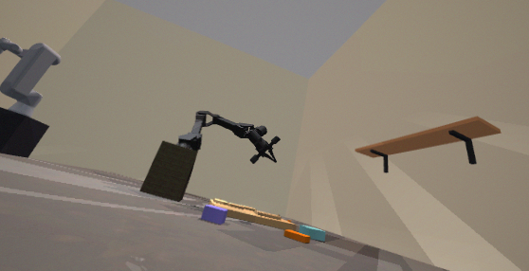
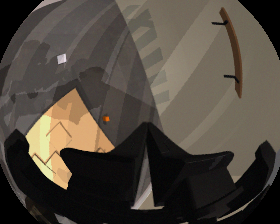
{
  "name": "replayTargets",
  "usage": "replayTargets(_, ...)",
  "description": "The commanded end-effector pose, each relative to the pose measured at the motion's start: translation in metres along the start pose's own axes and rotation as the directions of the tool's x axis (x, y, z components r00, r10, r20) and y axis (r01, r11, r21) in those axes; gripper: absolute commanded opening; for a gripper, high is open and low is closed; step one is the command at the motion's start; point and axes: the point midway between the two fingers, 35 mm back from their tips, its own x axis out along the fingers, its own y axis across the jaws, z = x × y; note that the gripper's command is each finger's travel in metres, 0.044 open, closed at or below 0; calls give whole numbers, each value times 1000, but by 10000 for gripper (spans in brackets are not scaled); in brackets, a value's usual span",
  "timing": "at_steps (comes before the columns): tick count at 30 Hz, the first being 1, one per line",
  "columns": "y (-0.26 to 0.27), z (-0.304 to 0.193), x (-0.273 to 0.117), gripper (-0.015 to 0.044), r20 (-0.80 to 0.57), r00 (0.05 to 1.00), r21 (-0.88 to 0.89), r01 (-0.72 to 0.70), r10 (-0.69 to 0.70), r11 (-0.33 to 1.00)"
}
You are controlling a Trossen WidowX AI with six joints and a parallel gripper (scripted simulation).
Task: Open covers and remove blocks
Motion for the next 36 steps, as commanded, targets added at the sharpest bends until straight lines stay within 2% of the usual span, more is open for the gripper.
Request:
replayTargets(1, 16, -11, 8, 0, -36, 996, 72, -76, 78, 995)
replayTargets(11, 54, -38, 22, 0, -118, 958, 277, -221, 261, 935)
replayTargets(21, 97, -63, 27, 0, -187, 869, 522, -308, 459, 795)
replayTargets(29, 133, -81, 25, 0, -220, 762, 711, -302, 609, 635)
replayTargets(36, 163, -93, 18, 0, -230, 646, 850, -231, 728, 474)
